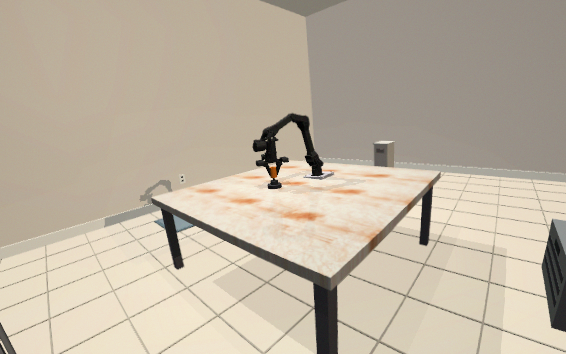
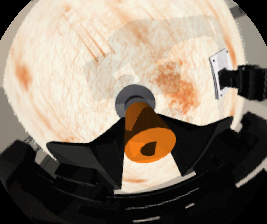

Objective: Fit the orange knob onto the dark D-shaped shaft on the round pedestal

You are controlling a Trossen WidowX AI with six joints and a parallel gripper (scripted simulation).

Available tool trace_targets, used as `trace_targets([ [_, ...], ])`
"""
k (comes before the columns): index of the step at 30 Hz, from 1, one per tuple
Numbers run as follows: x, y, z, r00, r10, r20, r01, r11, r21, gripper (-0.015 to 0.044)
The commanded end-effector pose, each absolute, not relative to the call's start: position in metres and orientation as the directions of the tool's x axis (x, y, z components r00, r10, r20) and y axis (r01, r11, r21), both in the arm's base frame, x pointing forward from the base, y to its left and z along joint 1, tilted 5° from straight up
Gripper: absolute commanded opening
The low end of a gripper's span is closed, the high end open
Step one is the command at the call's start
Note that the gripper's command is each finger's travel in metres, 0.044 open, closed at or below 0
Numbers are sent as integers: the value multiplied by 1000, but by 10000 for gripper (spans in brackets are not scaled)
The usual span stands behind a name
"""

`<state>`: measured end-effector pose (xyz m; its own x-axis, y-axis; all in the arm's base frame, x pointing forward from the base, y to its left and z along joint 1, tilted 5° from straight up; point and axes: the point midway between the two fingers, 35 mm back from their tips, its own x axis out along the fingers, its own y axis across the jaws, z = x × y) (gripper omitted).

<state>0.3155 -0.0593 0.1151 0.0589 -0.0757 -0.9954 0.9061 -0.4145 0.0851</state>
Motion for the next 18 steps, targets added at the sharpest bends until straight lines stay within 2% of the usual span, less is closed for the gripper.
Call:
trace_targets([
  [1, 317, -59, 118, 63, -76, -995, 894, -440, 91, 0],
  [6, 317, -59, 117, 63, -76, -995, 804, -587, 96, 0],
  [18, 316, -60, 113, 63, -76, -995, 797, -596, 96, 0],
])
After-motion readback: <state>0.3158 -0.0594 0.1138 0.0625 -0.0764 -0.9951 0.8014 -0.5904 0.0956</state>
